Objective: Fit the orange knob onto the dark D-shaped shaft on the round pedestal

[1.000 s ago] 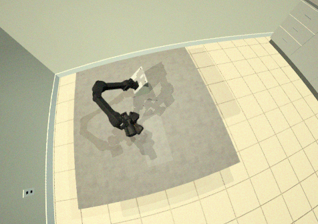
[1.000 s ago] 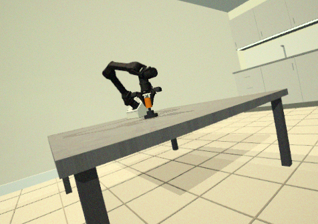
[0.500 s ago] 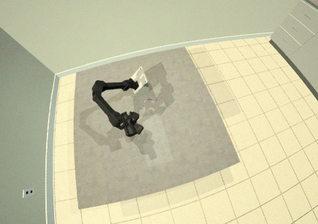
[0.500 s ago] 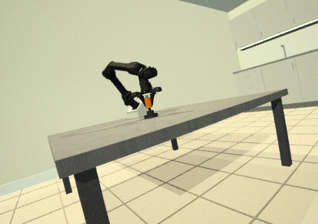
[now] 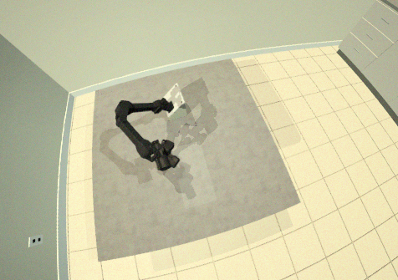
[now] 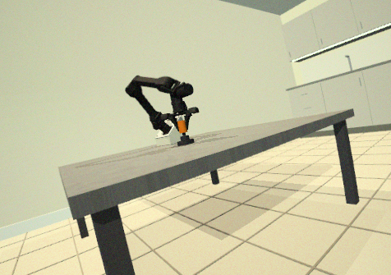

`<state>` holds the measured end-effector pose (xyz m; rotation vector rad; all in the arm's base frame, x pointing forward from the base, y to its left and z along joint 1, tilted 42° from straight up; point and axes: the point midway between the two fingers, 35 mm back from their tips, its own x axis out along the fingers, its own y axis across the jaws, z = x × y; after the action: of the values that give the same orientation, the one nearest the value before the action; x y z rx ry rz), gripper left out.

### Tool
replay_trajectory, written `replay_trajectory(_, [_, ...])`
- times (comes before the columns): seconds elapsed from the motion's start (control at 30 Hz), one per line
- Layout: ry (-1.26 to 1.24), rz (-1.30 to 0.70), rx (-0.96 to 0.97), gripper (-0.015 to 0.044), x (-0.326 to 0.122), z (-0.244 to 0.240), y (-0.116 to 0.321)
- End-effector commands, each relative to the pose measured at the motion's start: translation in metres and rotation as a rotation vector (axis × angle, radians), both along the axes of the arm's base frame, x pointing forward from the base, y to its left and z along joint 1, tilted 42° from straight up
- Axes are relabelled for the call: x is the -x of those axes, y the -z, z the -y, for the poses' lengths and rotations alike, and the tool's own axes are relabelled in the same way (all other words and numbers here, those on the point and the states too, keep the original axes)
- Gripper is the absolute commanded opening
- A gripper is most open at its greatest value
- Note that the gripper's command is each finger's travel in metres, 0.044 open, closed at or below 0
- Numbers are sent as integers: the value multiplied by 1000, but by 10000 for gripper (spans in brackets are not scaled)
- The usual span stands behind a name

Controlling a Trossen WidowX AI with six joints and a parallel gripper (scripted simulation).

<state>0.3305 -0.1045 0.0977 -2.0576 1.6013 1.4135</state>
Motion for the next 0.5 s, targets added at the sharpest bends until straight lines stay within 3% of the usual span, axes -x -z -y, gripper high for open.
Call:
replay_trajectory(0.0, [-4,-2,2,0,0,0,0])
replay_trajectory(0.47, [-27,-22,1,0,0,1,0])
